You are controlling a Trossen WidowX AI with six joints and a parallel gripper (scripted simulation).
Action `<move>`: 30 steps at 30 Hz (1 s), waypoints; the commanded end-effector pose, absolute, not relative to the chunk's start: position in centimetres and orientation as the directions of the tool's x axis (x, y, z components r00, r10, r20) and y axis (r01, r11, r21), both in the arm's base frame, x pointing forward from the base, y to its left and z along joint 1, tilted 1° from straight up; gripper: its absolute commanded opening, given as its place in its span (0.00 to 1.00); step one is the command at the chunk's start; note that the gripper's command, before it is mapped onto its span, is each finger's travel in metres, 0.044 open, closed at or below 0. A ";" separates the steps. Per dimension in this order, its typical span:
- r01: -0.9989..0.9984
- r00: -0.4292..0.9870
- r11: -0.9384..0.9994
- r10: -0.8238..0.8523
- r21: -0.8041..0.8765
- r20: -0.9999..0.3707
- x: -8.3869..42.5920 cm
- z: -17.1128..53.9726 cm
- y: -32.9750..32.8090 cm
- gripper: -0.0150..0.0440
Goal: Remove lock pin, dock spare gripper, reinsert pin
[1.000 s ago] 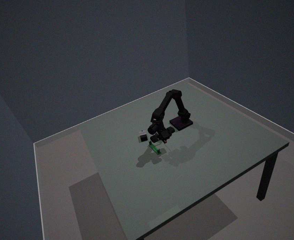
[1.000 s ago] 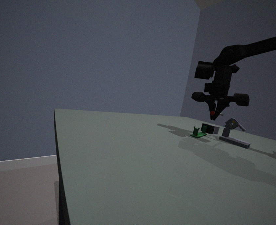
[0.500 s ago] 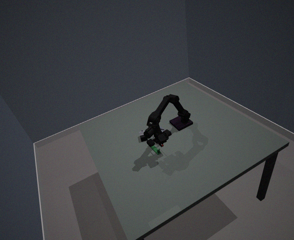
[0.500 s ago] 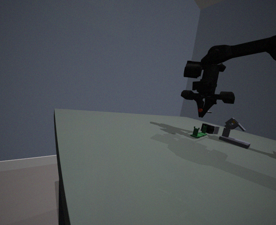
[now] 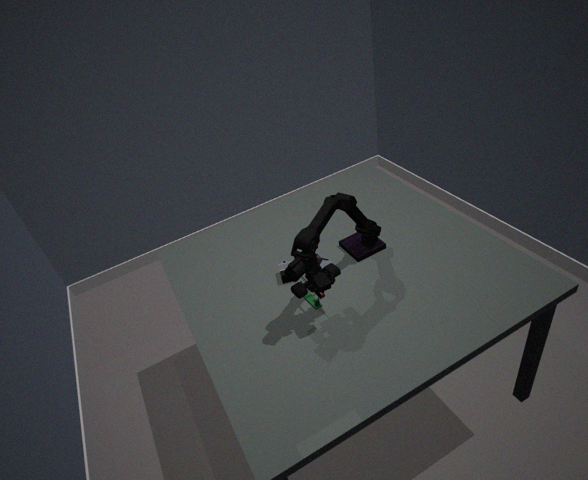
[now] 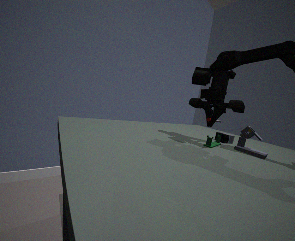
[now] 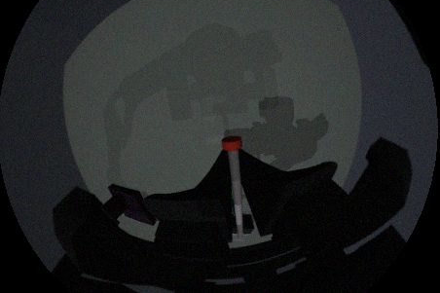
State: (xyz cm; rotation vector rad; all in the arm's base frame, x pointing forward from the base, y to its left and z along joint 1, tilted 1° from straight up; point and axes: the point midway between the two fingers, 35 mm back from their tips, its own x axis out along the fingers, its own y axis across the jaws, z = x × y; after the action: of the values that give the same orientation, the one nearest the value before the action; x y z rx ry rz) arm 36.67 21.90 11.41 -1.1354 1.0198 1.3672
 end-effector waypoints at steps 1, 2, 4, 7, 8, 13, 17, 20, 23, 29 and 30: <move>-0.994 -0.015 -0.105 0.189 -0.005 -0.982 36.7 10.8 21.9 0.25; -0.994 -0.014 -0.105 0.189 -0.006 -0.982 36.7 10.6 21.9 0.25; -0.994 -0.014 -0.105 0.189 -0.006 -0.982 36.7 10.3 21.9 0.25; -0.994 -0.014 -0.105 0.189 -0.006 -0.982 36.7 9.8 22.0 0.25; -0.994 -0.014 -0.106 0.189 -0.006 -0.982 36.7 9.7 22.0 0.25; -0.994 -0.013 -0.106 0.189 -0.007 -0.982 36.8 8.9 22.0 0.25; -0.994 -0.013 -0.106 0.189 -0.007 -0.982 36.8 8.3 22.0 0.25; -0.994 -0.013 -0.106 0.190 -0.008 -0.982 36.8 7.9 22.0 0.25; -0.994 -0.012 -0.106 0.190 -0.008 -0.982 36.8 7.5 22.0 0.25; -0.994 -0.011 -0.106 0.190 -0.009 -0.982 36.9 6.6 22.1 0.25; -0.994 -0.011 -0.106 0.190 -0.009 -0.982 36.9 6.4 22.1 0.25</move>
State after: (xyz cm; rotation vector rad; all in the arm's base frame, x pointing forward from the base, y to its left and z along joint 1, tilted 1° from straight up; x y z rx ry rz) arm 36.90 22.07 6.87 -1.1369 1.0160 1.3669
